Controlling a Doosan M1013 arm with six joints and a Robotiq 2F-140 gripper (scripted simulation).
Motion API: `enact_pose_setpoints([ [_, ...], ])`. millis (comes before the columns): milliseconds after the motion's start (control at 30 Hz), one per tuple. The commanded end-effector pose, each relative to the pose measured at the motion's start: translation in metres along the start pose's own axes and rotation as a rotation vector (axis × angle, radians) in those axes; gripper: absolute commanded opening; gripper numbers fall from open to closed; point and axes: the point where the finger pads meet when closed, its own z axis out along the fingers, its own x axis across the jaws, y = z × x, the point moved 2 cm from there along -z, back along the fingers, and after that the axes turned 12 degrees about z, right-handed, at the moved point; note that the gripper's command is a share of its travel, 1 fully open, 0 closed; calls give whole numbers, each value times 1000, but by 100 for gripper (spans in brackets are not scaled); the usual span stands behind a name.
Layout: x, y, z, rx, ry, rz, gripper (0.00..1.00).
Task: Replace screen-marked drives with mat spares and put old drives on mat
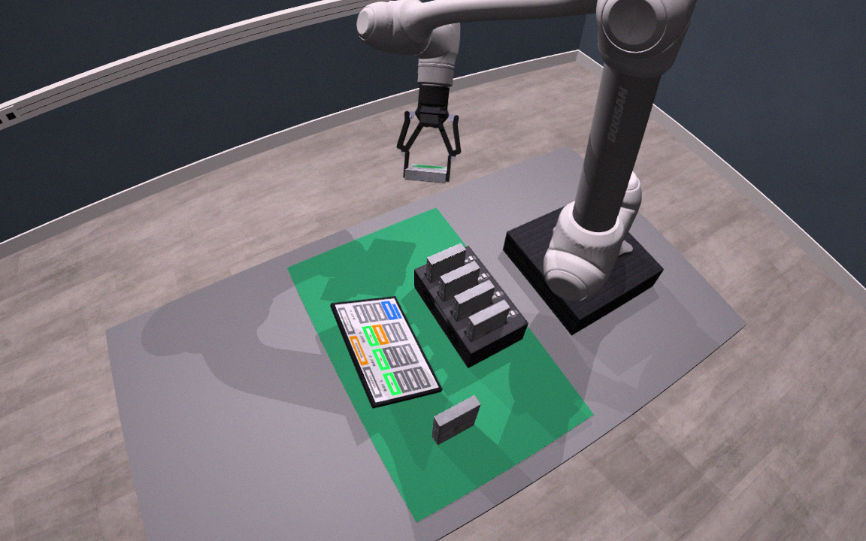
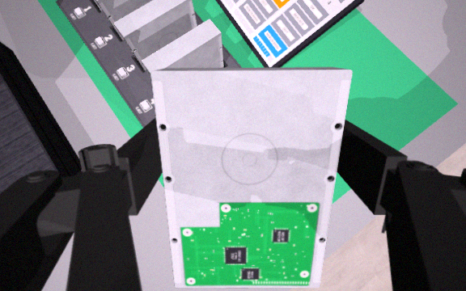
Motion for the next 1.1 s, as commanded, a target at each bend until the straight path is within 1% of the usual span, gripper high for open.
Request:
enact_pose_setpoints([
  [0,0,2,1,99,-25,-2,10],
  [33,0,2,1,118,-28,-2,10],
  [100,0,2,1,118,-28,-2,10],
  [200,1,3,0,157,-33,-3,10],
  [433,1,3,0,173,-36,-3,10],
  [533,1,4,1,199,-44,-3,10],
  [600,1,4,1,231,-52,-2,10],
  [667,1,4,1,231,-52,-2,10],
  [933,2,8,2,431,-95,-3,10],
  [1067,2,9,3,510,-111,-3,10],
])
